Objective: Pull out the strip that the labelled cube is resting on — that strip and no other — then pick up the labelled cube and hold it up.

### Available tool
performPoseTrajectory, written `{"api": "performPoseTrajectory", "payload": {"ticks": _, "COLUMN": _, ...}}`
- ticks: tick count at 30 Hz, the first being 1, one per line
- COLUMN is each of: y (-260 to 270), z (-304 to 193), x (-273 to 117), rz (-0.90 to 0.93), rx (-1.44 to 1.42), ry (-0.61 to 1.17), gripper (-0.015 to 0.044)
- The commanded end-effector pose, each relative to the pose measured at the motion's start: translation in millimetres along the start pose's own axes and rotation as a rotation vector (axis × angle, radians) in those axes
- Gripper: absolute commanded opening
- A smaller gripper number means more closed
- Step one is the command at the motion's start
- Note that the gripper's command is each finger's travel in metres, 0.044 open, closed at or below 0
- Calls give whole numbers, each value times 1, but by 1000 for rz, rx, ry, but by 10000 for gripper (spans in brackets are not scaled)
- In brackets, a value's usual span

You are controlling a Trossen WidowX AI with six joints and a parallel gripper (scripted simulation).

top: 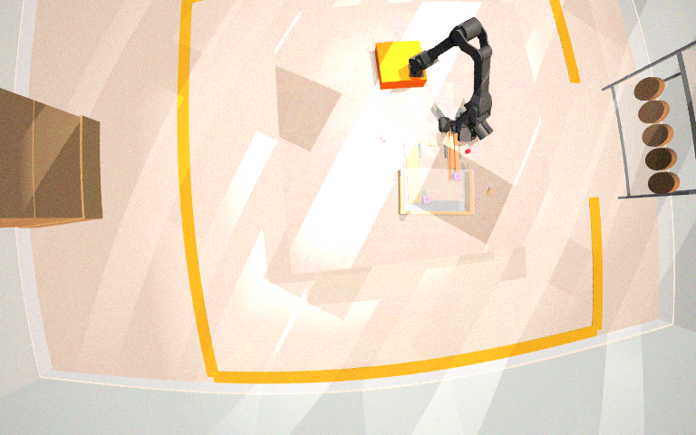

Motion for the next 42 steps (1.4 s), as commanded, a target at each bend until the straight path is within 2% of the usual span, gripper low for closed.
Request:
{"api": "performPoseTrajectory", "payload": {"ticks": 1, "y": -3, "z": -13, "x": 6, "rz": -12, "rx": 0, "ry": 28, "gripper": 0}}
{"api": "performPoseTrajectory", "payload": {"ticks": 42, "y": -2, "z": -73, "x": 5, "rz": -12, "rx": 0, "ry": 34, "gripper": 0}}
Point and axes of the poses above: the point midway between the two fingers, 35 mm back from their tips, its own x axis out along the fingers, its own y axis across the jaws, z = x × y, the point moved 4 cm from there along -x, back along the fingers
